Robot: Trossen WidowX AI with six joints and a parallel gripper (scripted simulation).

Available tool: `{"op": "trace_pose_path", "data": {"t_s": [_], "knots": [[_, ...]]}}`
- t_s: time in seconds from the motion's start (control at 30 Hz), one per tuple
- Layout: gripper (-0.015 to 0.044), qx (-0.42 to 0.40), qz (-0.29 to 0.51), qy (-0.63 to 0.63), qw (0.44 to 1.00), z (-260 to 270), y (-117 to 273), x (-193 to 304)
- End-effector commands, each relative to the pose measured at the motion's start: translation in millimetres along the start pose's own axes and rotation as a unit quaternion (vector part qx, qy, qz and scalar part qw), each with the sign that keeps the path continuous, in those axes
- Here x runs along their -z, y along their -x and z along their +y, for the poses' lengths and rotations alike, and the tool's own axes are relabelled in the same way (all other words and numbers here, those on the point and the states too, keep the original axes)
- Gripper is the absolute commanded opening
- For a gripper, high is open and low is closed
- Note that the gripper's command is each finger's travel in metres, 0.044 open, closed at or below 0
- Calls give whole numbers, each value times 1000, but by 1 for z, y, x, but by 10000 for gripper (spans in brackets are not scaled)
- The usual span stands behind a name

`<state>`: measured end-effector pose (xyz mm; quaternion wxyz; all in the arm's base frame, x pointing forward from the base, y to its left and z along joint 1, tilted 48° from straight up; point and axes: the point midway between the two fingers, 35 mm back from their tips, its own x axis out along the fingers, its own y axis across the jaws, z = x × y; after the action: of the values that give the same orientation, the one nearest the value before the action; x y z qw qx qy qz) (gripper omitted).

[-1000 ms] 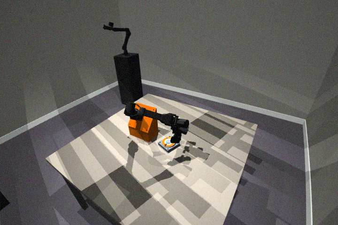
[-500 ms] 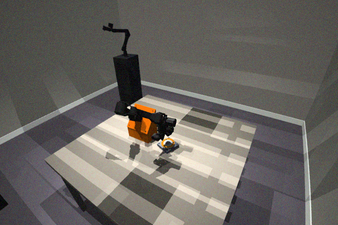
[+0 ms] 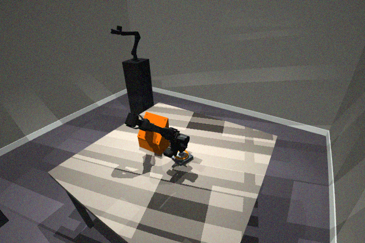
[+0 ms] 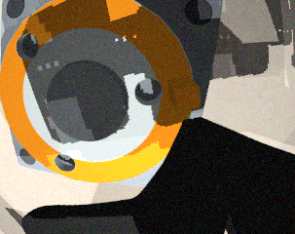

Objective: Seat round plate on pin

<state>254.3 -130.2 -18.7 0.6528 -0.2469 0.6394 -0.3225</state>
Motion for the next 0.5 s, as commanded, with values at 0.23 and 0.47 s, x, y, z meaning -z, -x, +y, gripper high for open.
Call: {"op": "trace_pose_path", "data": {"t_s": [0.23, 0.47], "knots": [[0, 2, 0, 6, 1000, -1, -2, -9], [0, 2, 0, 6, 1000, -3, -2, -16]]}}
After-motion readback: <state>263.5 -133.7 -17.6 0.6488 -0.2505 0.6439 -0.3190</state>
